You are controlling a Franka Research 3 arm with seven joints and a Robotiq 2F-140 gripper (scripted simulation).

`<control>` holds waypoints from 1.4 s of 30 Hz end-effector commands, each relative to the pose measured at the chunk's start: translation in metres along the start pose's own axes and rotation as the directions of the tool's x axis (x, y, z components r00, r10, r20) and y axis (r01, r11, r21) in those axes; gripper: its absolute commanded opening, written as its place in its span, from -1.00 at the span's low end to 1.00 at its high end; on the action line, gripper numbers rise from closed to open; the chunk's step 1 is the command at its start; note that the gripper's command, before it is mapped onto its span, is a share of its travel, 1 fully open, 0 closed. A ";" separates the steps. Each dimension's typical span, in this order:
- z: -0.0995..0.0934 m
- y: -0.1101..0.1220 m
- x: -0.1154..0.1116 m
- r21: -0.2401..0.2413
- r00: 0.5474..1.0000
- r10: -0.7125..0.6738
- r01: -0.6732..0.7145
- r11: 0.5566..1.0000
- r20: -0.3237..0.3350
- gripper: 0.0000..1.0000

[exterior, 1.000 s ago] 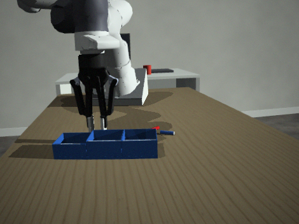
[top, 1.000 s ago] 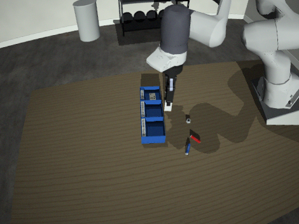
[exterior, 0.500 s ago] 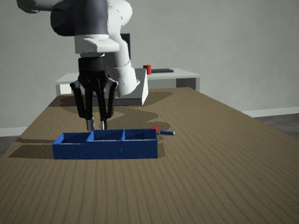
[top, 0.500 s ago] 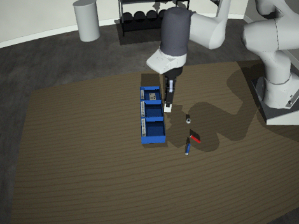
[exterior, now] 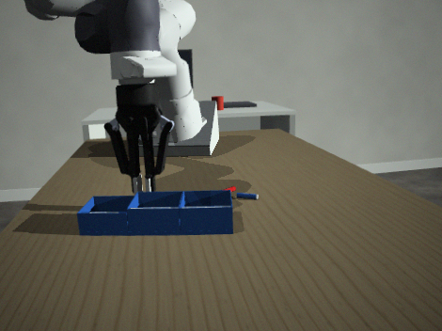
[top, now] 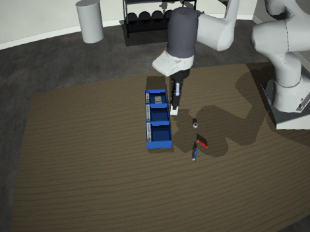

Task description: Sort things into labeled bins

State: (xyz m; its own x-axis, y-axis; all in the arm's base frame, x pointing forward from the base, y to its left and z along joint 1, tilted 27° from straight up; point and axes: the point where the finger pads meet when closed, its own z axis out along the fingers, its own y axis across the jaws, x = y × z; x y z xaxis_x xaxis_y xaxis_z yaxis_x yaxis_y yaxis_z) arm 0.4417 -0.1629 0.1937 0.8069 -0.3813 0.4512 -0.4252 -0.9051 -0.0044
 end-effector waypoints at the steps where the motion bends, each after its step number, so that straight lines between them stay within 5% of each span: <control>1: 0.000 0.000 0.000 0.002 1.000 0.005 -0.005 1.000 -0.002 -0.87; 30: 0.000 0.000 0.000 0.002 1.000 0.005 -0.005 1.000 -0.002 -0.87; 42: -0.033 0.000 -0.001 0.002 1.000 0.005 -0.005 1.000 -0.002 -0.87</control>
State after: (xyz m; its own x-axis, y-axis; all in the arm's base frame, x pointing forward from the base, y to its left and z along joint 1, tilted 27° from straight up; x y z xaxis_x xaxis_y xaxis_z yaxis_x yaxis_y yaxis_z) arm 0.4345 -0.1571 0.2228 0.7924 -0.3924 0.4671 -0.4343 -0.9006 -0.0197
